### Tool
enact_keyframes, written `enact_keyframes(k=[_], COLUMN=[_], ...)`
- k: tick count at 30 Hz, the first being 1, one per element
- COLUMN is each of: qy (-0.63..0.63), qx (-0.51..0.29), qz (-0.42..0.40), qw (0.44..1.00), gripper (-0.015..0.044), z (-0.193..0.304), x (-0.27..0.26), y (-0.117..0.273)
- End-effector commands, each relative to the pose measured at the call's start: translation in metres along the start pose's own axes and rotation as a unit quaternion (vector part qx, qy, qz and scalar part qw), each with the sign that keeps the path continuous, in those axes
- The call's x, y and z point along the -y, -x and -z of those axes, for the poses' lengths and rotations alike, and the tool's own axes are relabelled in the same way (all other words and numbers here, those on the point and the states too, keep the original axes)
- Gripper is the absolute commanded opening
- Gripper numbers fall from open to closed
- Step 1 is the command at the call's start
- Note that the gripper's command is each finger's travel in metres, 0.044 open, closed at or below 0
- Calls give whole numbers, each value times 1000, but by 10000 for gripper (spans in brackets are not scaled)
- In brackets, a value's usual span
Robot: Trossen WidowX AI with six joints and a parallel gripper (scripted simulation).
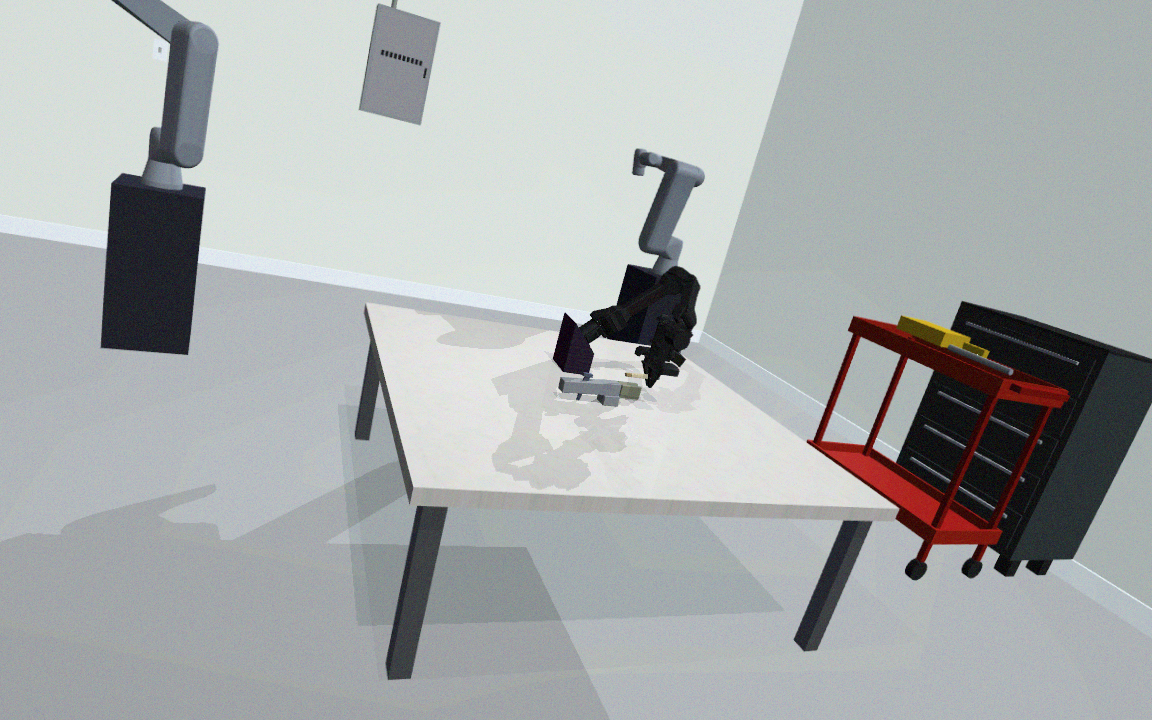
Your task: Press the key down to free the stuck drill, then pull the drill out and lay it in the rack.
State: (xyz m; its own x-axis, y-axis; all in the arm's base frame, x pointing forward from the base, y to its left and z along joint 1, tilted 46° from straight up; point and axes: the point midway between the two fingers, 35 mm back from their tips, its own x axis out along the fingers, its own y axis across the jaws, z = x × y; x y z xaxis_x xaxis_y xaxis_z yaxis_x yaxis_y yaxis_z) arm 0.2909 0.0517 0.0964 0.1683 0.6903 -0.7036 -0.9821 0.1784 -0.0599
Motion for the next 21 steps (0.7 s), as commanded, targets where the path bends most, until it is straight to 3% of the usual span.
enact_keyframes(k=[1,21], qy=[4,4], qx=[2,2], qz=[2,2], qw=[1000,1000], gripper=[0,0], z=[-2,-3], x=[2,4], y=[2,6])
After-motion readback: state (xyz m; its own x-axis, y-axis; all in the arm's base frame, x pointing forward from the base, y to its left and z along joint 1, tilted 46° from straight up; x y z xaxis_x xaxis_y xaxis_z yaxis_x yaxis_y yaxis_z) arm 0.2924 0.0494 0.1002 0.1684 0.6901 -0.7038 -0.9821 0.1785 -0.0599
